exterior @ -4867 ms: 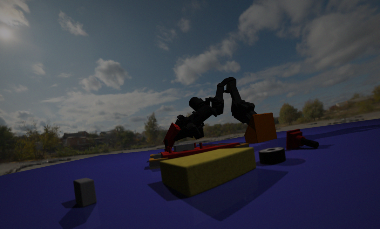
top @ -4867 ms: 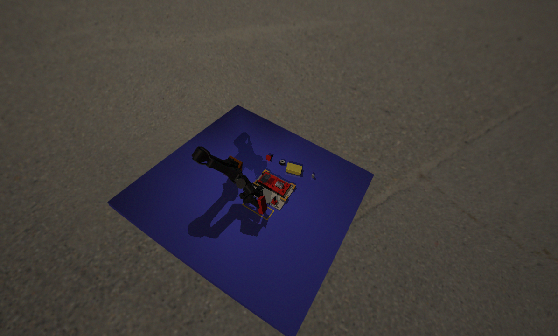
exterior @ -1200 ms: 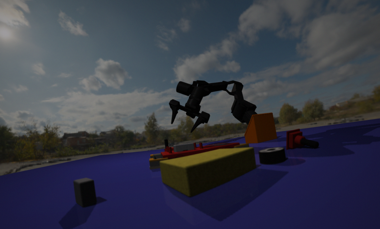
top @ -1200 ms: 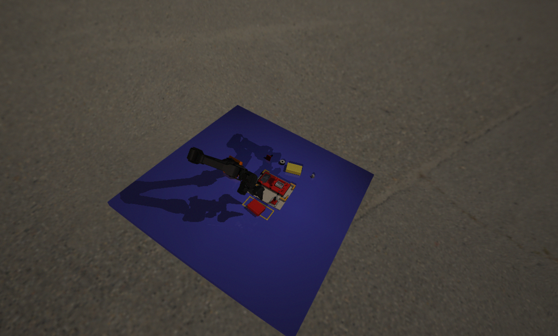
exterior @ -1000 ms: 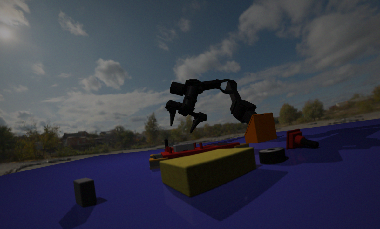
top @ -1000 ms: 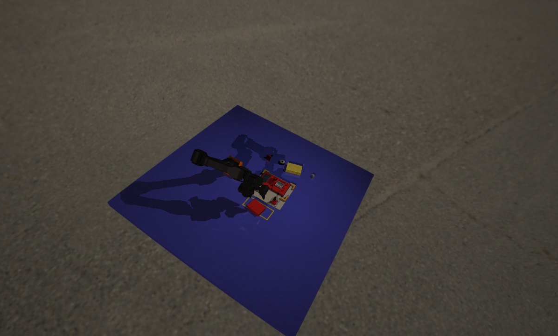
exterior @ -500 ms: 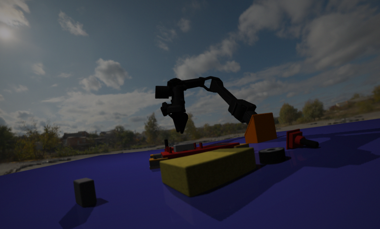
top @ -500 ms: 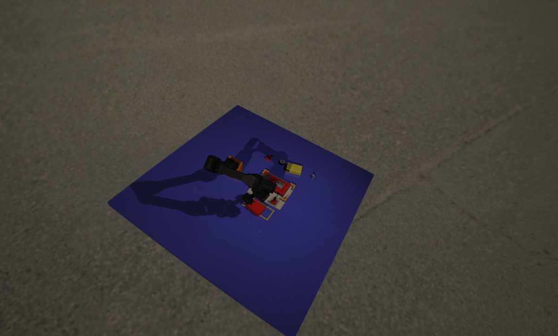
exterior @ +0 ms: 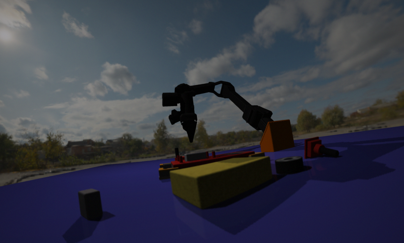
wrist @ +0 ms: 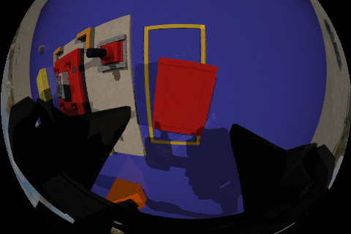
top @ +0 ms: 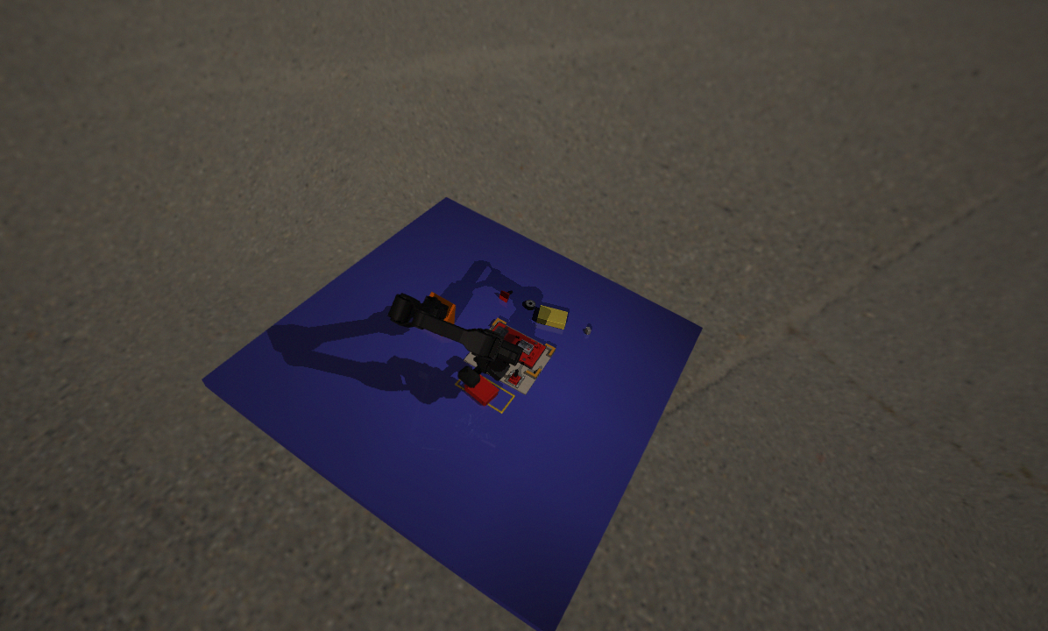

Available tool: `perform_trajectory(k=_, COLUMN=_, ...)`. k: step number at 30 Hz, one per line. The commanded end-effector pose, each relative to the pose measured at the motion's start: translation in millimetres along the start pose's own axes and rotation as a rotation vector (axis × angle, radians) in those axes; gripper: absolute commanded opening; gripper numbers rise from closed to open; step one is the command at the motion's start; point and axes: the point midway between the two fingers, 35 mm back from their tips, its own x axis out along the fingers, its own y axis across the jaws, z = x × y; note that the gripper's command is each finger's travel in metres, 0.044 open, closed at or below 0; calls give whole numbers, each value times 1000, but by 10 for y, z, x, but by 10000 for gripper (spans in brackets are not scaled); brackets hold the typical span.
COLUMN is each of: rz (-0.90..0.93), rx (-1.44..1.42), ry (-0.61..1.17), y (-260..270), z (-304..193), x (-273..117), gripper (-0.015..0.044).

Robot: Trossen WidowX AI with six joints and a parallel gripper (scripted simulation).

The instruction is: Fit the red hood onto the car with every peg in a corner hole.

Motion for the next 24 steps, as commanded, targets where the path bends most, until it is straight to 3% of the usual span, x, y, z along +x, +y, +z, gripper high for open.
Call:
perform_trajectory(k=1, rz=-5, rx=-10, ry=3, y=5, z=4, x=40, gripper=440)
perform_trajectory(k=24, rz=-4, rx=-9, ry=2, y=12, z=13, x=243, gripper=440)
